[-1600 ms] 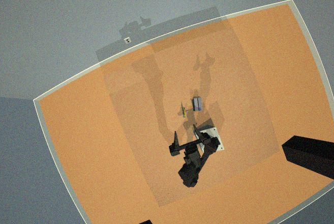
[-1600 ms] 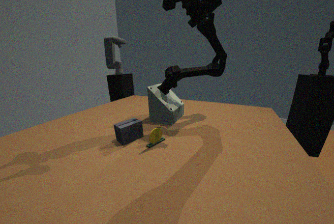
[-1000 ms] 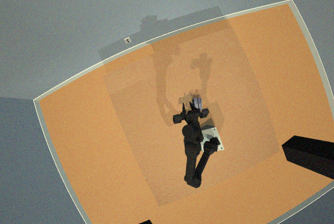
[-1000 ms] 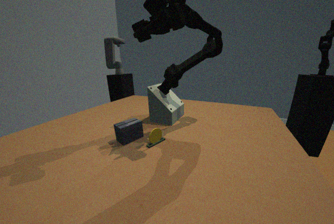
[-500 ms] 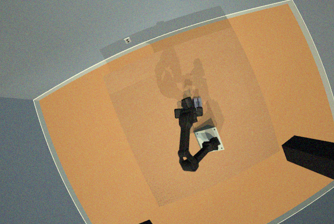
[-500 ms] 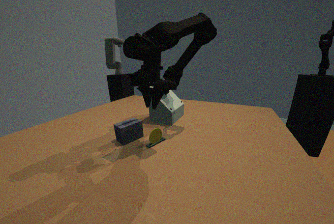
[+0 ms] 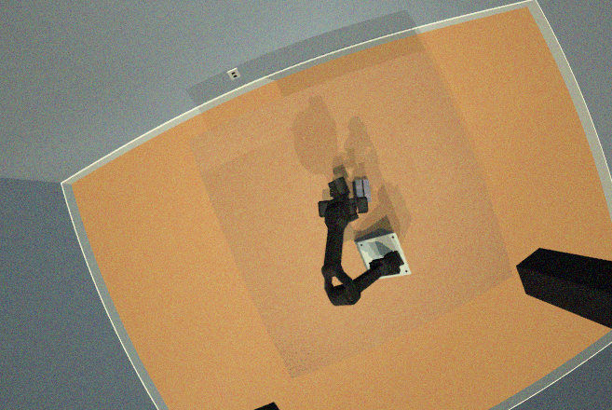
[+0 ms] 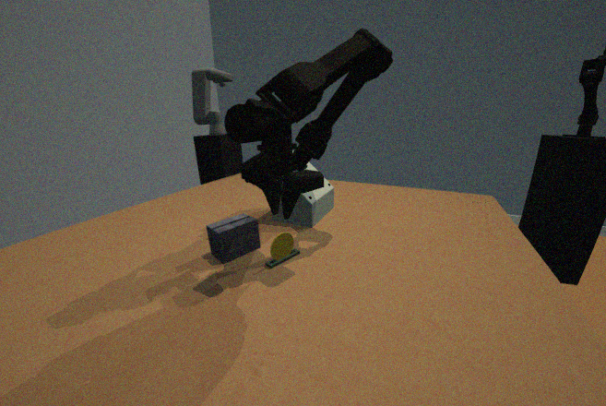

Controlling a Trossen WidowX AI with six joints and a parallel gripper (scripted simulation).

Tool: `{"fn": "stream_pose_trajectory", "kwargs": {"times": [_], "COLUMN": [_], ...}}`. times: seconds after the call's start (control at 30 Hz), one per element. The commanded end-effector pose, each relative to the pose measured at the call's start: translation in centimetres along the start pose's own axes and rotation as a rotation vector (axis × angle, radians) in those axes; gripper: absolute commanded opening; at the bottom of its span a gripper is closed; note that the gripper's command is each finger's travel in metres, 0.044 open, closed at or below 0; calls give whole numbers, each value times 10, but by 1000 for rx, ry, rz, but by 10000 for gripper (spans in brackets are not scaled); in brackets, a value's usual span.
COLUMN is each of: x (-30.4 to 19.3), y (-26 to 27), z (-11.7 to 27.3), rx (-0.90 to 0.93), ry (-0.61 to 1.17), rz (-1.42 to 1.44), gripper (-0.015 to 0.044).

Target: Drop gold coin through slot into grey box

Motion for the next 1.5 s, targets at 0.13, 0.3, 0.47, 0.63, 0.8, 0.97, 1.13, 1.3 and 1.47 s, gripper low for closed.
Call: {"fn": "stream_pose_trajectory", "kwargs": {"times": [0.13, 0.3, 0.47, 0.63, 0.8, 0.97, 1.13, 1.3, 1.47], "x": [0, 1, 1, 2, 2, 2, 2, 2, 1], "y": [-1, -1, -1, -1, -1, -1, 0, 0, 0], "z": [-22, -23, -31, -39, -47, -55, -63, -71, -79], "rx": [2, 2, 1, 0, -1, -1, -1, 1, 2], "ry": [8, 8, 8, 8, 8, 8, 8, 8, 9], "rz": [-15, -15, -15, -15, -14, -14, -14, -14, -15], "gripper": [161, 161, 161, 161, 161, 161, 161, 161, 161]}}
Point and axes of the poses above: the point midway between the two fingers, 35 mm back from their tips, its own z axis back along the fingers, its own y axis across the jaws, x = y × z, the point moved 2 cm from there along z, back along the fingers, and after that the axes turned 7 degrees about -z, right-handed, at the moved point
